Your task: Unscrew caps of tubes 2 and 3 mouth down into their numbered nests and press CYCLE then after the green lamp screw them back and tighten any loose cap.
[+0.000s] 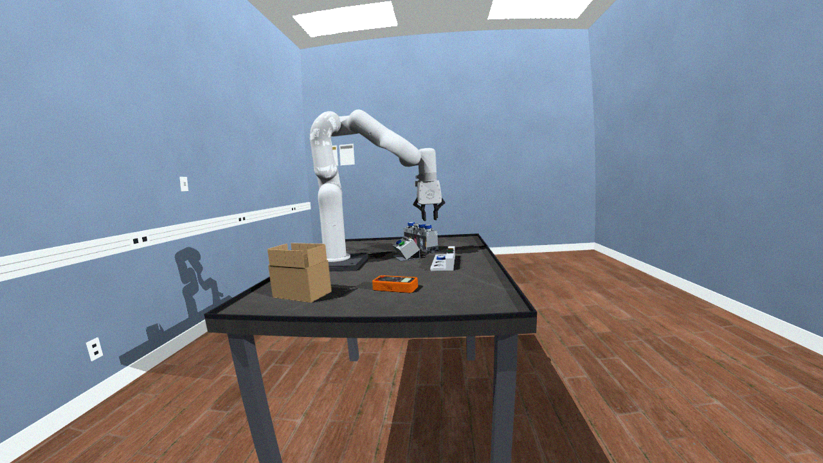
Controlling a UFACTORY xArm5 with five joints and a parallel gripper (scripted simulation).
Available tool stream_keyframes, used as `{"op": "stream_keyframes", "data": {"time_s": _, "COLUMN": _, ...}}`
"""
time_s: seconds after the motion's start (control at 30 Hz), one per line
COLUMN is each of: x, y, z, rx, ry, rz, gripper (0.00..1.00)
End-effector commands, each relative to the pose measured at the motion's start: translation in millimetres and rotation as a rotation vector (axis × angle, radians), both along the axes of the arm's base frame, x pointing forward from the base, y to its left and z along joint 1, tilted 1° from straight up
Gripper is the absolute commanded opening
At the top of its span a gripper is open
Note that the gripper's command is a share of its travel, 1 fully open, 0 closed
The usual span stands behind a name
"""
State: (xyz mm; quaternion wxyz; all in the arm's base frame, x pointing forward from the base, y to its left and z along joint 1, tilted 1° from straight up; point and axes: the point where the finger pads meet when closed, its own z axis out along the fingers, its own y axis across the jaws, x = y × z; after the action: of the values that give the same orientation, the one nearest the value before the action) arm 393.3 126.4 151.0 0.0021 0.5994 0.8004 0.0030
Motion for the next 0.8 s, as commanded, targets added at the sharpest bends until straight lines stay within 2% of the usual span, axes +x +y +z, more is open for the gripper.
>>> {"op": "stream_keyframes", "data": {"time_s": 0.0, "x": -7.1, "y": 24.3, "z": 1.0, "rx": -0.006, "ry": -0.007, "rz": -0.279, "gripper": 0.46}}
{"op": "stream_keyframes", "data": {"time_s": 0.13, "x": -15.4, "y": 47.6, "z": 0.7, "rx": -0.004, "ry": -0.007, "rz": -0.435, "gripper": 0.46}}
{"op": "stream_keyframes", "data": {"time_s": 0.2, "x": -15.4, "y": 47.6, "z": 0.7, "rx": -0.004, "ry": -0.007, "rz": -0.435, "gripper": 0.46}}
{"op": "stream_keyframes", "data": {"time_s": 0.63, "x": -47.6, "y": 137.6, "z": -0.3, "rx": -0.004, "ry": -0.007, "rz": -0.435, "gripper": 0.46}}
{"op": "stream_keyframes", "data": {"time_s": 0.77, "x": -48.4, "y": 139.7, "z": -0.3, "rx": -0.004, "ry": -0.007, "rz": -0.435, "gripper": 0.46}}
